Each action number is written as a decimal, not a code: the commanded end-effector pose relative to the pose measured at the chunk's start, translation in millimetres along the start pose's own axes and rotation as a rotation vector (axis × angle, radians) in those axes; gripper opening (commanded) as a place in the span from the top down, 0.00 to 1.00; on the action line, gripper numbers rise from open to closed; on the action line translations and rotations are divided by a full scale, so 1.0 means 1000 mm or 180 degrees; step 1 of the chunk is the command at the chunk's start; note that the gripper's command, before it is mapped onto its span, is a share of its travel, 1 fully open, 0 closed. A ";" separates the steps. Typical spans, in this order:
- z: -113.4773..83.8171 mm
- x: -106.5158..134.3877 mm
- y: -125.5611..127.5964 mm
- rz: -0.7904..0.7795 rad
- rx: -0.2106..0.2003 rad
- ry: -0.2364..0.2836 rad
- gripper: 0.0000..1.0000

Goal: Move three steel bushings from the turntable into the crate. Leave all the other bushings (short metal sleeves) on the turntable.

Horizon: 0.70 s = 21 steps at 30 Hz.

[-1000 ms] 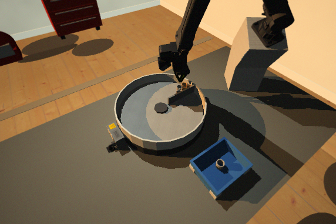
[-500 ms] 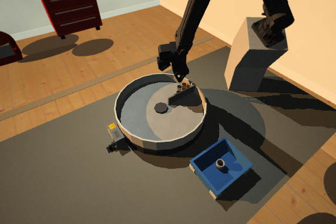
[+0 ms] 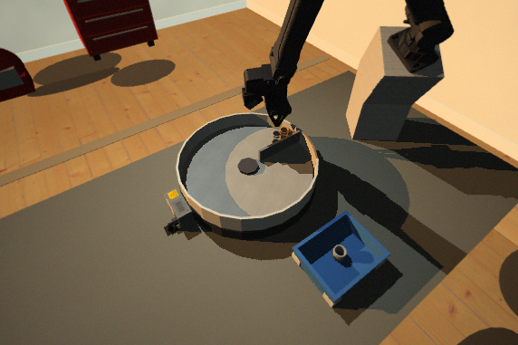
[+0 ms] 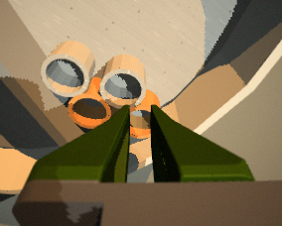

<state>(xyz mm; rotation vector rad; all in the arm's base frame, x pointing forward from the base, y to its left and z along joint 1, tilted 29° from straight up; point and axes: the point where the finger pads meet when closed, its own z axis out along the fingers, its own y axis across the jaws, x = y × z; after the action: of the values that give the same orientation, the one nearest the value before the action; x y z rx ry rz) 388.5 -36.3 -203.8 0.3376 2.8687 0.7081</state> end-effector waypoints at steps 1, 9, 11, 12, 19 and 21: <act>-0.015 -0.017 -0.003 0.0022 0.0020 -0.0139 0.87; -0.015 -0.018 -0.003 0.0022 0.0020 -0.0144 0.87; -0.013 -0.020 -0.001 0.0005 0.0020 -0.0162 0.87; -0.012 -0.023 0.000 -0.0017 0.0019 -0.0180 0.87; 0.013 -0.009 0.003 -0.0025 0.0010 -0.0049 0.87; 0.017 -0.009 0.003 -0.0025 0.0009 -0.0048 0.87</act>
<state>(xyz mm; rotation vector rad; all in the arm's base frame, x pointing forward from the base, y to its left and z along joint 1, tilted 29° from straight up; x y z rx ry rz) 397.4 -32.5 -207.7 0.3228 2.8529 0.6999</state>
